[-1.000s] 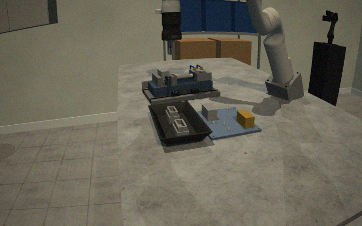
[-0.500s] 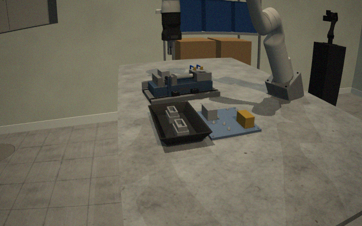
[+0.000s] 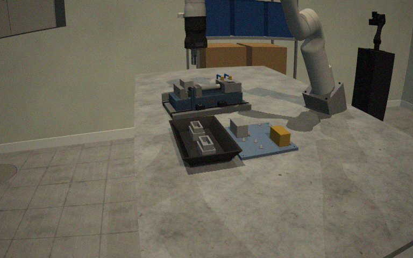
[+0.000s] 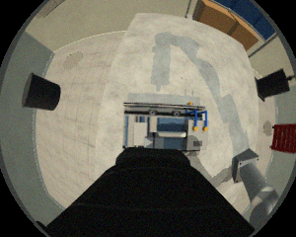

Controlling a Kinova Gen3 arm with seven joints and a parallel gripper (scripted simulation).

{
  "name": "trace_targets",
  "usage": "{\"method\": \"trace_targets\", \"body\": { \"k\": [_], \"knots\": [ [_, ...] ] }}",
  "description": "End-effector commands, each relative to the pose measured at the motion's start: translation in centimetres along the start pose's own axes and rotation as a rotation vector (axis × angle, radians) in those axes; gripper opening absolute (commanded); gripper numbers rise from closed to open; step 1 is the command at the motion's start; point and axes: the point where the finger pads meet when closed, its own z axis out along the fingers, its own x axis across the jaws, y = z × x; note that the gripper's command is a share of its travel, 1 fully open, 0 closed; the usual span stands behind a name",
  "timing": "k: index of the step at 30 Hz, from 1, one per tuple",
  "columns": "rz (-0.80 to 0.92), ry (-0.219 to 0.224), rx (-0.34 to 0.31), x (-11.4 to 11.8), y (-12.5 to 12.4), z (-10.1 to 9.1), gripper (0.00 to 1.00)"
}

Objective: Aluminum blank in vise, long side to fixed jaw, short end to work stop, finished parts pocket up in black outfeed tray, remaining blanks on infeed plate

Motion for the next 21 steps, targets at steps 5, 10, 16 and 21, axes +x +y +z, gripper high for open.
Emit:
{"method": "trace_targets", "body": {
  "k": [5, 10, 16, 21],
  "knots": [
    [0.000, -0.001, -0.003, 0.0, 0.1, 0.5, 0.00],
    [0.000, -0.001, -0.003, 0.0, 0.1, 0.9, 0.00],
    [0.000, -0.001, -0.003, 0.0, 0.1, 1.8, 0.00],
    [0.000, -0.001, -0.003, 0.0, 0.1, 2.8, 0.00]
  ]
}}
